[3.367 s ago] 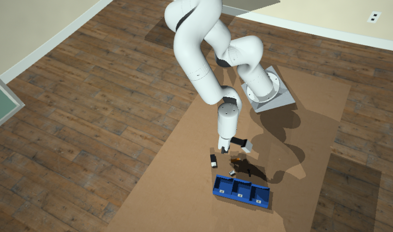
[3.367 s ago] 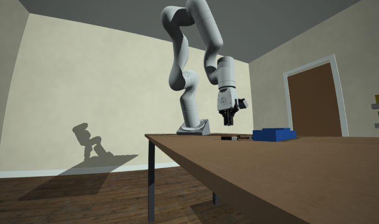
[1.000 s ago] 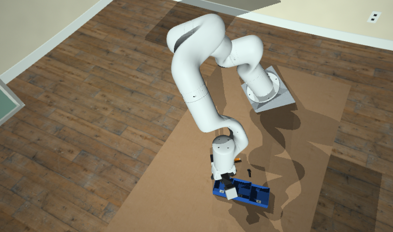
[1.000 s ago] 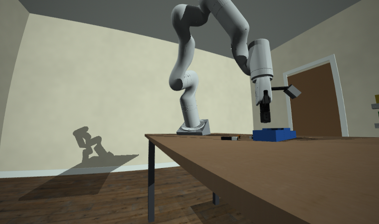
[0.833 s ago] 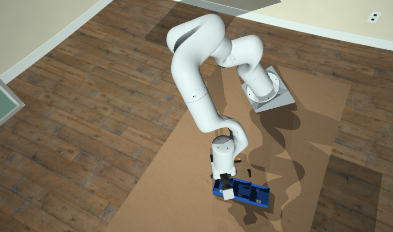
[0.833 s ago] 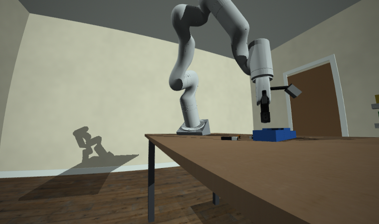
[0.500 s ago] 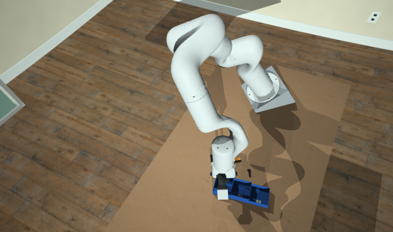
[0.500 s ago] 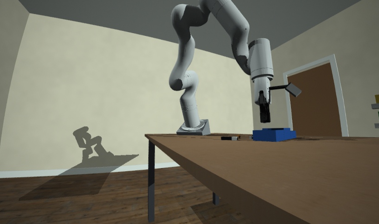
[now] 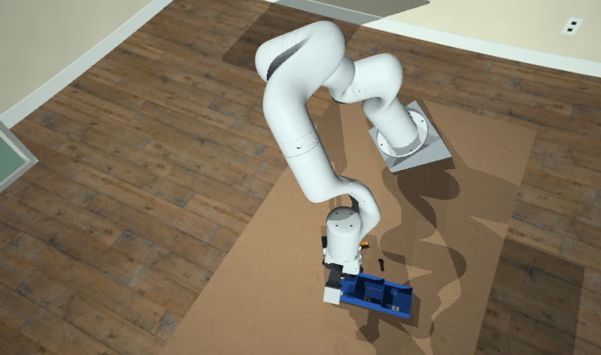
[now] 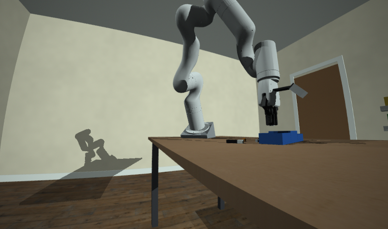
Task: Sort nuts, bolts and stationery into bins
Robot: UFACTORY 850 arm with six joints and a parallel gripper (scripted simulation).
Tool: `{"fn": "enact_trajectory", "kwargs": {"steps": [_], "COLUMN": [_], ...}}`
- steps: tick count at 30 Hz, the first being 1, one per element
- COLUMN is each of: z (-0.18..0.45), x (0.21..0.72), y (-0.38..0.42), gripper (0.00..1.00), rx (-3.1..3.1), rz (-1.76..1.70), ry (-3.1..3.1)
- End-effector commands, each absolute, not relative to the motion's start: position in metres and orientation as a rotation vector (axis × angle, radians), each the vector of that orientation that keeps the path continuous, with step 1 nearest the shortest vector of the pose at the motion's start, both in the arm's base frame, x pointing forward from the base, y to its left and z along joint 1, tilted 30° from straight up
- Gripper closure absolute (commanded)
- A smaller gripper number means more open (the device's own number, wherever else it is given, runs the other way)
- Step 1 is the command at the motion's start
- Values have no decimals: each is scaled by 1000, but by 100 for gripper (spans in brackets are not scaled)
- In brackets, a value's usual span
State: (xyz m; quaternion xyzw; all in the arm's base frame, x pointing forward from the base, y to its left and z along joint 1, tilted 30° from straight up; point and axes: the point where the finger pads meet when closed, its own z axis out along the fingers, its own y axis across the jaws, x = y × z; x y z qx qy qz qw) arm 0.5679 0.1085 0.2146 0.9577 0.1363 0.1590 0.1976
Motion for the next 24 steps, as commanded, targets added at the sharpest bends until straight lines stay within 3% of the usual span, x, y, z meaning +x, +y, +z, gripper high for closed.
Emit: {"fn": "enact_trajectory", "kwargs": {"steps": [1, 24], "z": [215, 191], "x": [568, 578], "y": [109, 100], "gripper": [100, 100], "rx": [2673, 2673], "rz": [466, 466], "ry": [364, 364]}}
